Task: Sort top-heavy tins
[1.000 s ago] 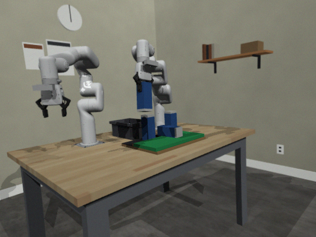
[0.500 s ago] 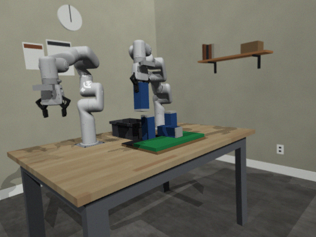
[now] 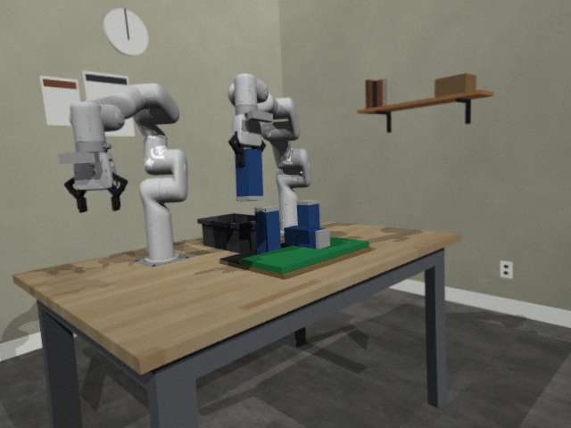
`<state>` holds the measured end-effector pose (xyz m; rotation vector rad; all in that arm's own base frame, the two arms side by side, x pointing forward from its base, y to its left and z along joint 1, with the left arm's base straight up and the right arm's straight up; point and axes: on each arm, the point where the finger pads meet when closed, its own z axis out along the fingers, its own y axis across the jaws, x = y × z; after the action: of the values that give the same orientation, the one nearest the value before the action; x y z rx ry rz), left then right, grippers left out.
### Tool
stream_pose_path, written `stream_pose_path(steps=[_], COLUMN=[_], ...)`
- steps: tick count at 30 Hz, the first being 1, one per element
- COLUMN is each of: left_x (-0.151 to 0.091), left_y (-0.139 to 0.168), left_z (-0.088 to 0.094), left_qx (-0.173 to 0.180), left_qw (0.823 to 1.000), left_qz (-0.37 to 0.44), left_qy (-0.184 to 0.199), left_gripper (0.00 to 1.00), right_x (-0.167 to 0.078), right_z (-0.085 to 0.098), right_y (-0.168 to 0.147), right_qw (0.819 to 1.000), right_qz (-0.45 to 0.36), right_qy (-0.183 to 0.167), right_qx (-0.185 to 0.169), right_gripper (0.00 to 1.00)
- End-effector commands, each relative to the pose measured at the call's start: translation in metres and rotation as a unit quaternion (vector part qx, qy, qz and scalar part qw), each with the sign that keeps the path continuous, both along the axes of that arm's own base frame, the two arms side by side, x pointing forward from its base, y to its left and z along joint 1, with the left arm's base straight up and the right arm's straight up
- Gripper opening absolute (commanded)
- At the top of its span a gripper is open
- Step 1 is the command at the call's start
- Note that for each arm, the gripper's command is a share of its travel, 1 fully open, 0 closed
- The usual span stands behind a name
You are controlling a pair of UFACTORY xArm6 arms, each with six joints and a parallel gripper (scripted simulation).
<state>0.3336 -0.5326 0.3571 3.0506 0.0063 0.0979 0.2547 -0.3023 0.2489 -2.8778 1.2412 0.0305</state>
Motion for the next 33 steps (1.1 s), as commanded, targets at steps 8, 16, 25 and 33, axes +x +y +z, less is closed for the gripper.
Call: stream_pose_path(steps=[8, 16, 25, 33], left_x=[-0.024, -0.038, -0.058, -0.072], left_y=[0.000, 0.000, 0.001, 0.002], left_z=[0.003, 0.003, 0.003, 0.003], left_qx=[0.003, 0.007, 0.013, 0.017], left_qw=[1.000, 1.000, 1.000, 1.000], left_qz=[0.000, 0.000, 0.000, 0.000], left_qy=[0.001, 0.004, 0.009, 0.012], left_gripper=[0.00, 0.00, 0.00, 0.00], right_x=[0.001, 0.001, 0.001, 0.001], right_z=[0.001, 0.001, 0.001, 0.001], right_y=[-0.001, -0.001, -0.001, -0.001], right_qw=[1.000, 1.000, 1.000, 1.000], right_qz=[0.000, 0.000, 0.000, 0.000], right_qy=[-0.001, -0.001, -0.001, -0.001], right_qx=[-0.002, -0.002, -0.002, -0.002], right_gripper=[1.00, 1.00, 1.00, 1.00])
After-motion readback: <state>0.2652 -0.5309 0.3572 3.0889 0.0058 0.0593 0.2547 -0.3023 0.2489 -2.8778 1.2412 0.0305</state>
